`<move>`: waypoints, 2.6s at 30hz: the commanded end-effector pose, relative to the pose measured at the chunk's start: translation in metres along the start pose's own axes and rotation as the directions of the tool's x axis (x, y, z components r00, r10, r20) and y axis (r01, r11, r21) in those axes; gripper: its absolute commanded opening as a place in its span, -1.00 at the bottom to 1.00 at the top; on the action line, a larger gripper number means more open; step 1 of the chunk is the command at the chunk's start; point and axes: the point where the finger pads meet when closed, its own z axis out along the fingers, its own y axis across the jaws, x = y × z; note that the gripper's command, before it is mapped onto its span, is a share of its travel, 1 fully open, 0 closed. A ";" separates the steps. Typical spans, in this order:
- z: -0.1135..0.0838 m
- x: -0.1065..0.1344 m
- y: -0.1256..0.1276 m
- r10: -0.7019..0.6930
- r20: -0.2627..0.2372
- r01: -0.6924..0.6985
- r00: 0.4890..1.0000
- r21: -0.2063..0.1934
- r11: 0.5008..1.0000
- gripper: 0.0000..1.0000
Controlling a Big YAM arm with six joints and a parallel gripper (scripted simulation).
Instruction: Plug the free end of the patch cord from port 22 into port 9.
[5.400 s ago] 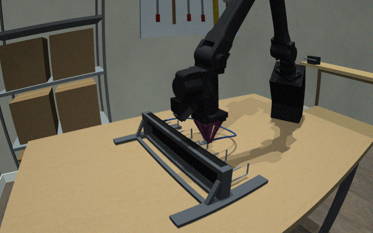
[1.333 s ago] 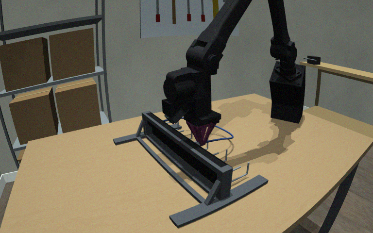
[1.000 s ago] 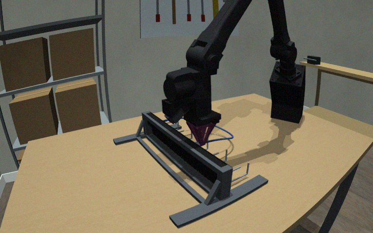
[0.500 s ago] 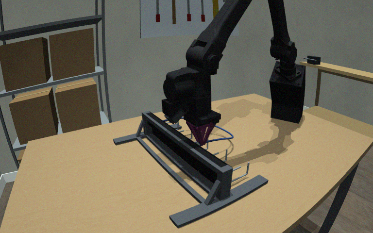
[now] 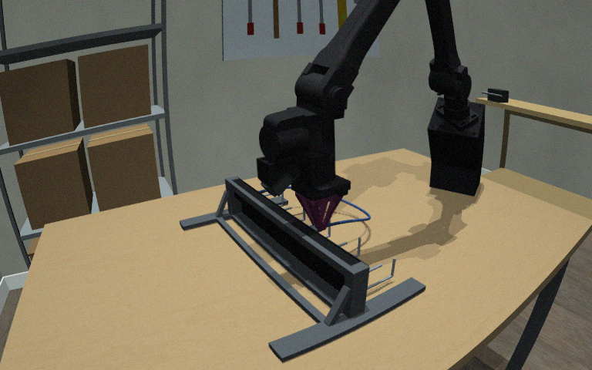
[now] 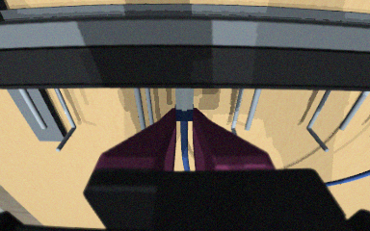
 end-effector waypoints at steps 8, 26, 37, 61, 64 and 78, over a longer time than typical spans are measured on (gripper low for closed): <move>-0.009 -0.023 0.000 -0.007 0.031 0.007 1.000 -0.001 1.000 -1.00; -0.009 -0.022 0.000 -0.007 0.029 0.007 1.000 -0.002 1.000 -1.00; -0.009 -0.022 0.001 -0.008 0.029 0.008 1.000 -0.002 1.000 -1.00; -0.009 -0.021 0.002 -0.008 0.027 0.008 1.000 -0.003 1.000 -1.00; -0.009 -0.021 0.002 -0.008 0.027 0.008 1.000 -0.003 1.000 -1.00; -0.006 -0.016 0.003 -0.009 0.021 0.009 1.000 -0.003 1.000 -1.00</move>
